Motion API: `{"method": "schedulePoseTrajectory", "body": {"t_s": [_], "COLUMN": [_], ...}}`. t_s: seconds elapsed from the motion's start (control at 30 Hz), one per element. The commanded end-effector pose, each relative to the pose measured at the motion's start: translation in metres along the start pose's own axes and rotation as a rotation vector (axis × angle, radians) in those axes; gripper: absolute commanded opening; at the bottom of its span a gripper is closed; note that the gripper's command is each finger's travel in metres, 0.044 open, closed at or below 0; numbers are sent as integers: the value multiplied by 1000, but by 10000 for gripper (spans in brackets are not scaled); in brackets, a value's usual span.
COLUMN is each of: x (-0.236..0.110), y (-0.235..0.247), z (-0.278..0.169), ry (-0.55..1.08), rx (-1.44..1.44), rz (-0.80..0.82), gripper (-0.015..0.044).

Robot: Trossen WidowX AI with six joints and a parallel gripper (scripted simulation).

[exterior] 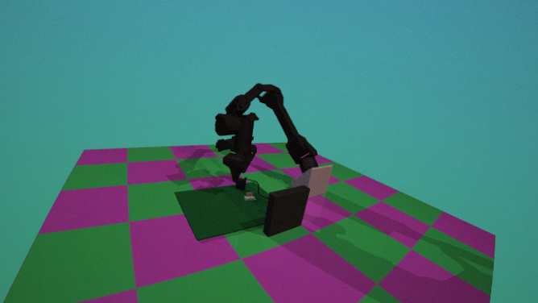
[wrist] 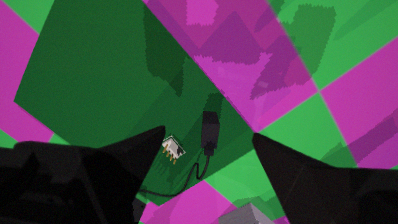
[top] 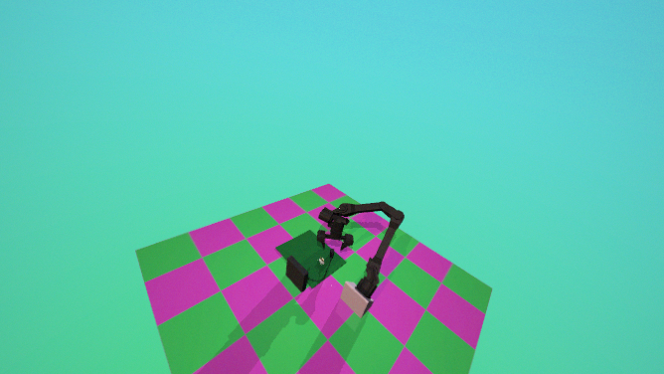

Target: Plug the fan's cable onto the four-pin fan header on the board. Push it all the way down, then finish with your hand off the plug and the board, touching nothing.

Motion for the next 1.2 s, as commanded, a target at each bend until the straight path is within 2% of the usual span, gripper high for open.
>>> {"method": "schedulePoseTrajectory", "body": {"t_s": [0.0, 0.67, 1.17], "x": [8, 34, 32], "y": [0, -2, -2], "z": [0, -1, 0], "ry": [-2, -5, -2], "rx": [-6, -6, 1], "rz": [-5, -7, -3], "gripper": [440, 440, 46]}}
Point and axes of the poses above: the point midway between the two fingers, 35 mm back from their tips, its own x axis out along the fingers, its own y axis across the jaws, z = x × y, the point moved 2 cm from there along -x, back along the fingers, and after that the axes turned 7 degrees about -x, right-handed, at the moved point
